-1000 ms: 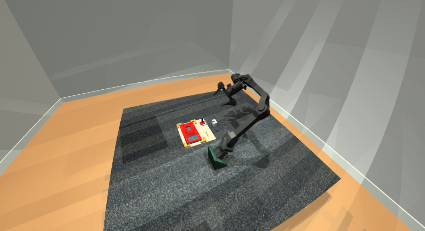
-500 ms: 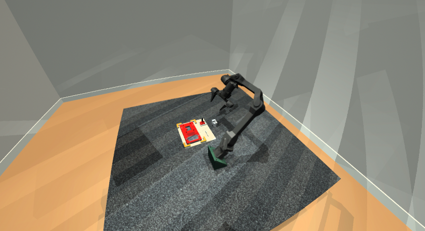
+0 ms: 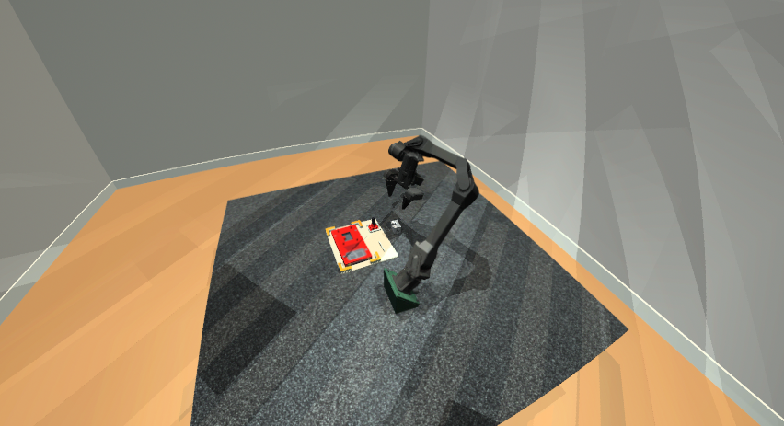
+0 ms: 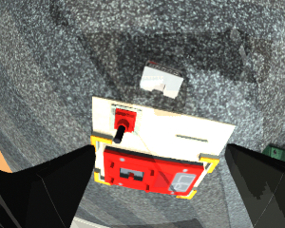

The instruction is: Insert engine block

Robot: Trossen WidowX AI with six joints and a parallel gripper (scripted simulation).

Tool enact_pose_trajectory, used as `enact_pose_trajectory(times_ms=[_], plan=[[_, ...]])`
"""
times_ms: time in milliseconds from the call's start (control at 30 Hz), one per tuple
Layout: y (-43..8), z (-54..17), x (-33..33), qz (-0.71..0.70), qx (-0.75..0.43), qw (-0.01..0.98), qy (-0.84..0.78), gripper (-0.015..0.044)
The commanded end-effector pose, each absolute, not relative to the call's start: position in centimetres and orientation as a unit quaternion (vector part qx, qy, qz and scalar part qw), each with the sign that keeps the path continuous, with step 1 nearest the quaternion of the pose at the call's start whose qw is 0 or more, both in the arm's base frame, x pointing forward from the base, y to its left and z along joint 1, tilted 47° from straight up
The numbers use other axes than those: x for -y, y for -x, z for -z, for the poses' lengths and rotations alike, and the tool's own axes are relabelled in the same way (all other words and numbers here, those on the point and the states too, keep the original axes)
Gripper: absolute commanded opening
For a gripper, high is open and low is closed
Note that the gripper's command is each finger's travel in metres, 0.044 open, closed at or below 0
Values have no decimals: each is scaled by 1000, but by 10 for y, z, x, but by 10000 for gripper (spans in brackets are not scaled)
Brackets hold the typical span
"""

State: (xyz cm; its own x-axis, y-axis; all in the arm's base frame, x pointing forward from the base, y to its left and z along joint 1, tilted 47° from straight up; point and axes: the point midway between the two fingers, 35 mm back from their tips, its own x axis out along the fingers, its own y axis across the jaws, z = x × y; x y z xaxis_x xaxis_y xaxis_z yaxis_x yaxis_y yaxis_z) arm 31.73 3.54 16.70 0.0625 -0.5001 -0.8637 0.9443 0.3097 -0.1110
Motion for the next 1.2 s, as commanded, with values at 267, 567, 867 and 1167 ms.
enact_pose_trajectory(times_ms=[267, 567, 867, 1167], plan=[[-326, -152, -29, 627, -276, 677, -267, 440], [-328, -140, -18, 633, -257, 678, -270, 440], [-327, -106, 19, 634, -255, 679, -269, 440], [-328, -93, 32, 634, -255, 679, -269, 440]])
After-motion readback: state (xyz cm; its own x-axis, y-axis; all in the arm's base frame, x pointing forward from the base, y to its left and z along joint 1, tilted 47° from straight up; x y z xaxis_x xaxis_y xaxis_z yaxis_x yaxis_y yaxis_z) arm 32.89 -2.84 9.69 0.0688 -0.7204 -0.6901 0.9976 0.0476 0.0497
